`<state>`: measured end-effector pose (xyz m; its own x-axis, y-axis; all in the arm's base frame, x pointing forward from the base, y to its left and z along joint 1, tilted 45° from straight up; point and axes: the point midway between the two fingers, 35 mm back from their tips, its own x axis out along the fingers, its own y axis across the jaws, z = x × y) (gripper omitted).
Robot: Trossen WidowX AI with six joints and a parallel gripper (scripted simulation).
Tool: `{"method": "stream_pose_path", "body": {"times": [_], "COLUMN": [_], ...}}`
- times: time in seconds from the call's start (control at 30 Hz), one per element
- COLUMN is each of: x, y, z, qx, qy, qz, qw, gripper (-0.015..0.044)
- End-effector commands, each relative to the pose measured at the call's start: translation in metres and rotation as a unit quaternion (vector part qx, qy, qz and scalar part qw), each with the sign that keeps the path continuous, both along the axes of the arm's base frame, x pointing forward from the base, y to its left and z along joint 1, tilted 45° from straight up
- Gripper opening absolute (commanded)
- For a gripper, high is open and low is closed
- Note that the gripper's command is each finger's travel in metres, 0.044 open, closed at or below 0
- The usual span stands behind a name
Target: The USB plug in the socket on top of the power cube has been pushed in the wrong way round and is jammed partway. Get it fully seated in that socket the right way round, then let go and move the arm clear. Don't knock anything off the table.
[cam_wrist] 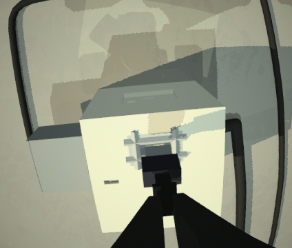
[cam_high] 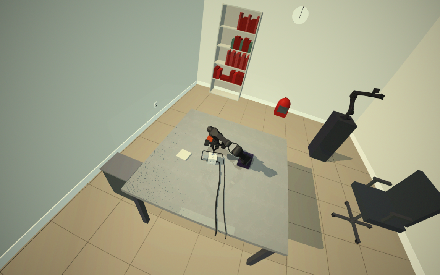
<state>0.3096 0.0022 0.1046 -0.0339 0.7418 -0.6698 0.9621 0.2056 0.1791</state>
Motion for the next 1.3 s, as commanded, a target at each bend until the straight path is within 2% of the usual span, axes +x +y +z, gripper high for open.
{"method": "stream_pose_path", "body": {"times": [0.0, 1.27], "x": [-0.0003, -0.0007], "y": [0.0011, 0.0056], "z": [0.0, -0.002], "qx": [0.004, 0.014], "qy": [0.0, 0.002], "qz": [0.001, 0.003], "qw": [1.0, 1.0], "gripper": [0.0, 0.0]}}
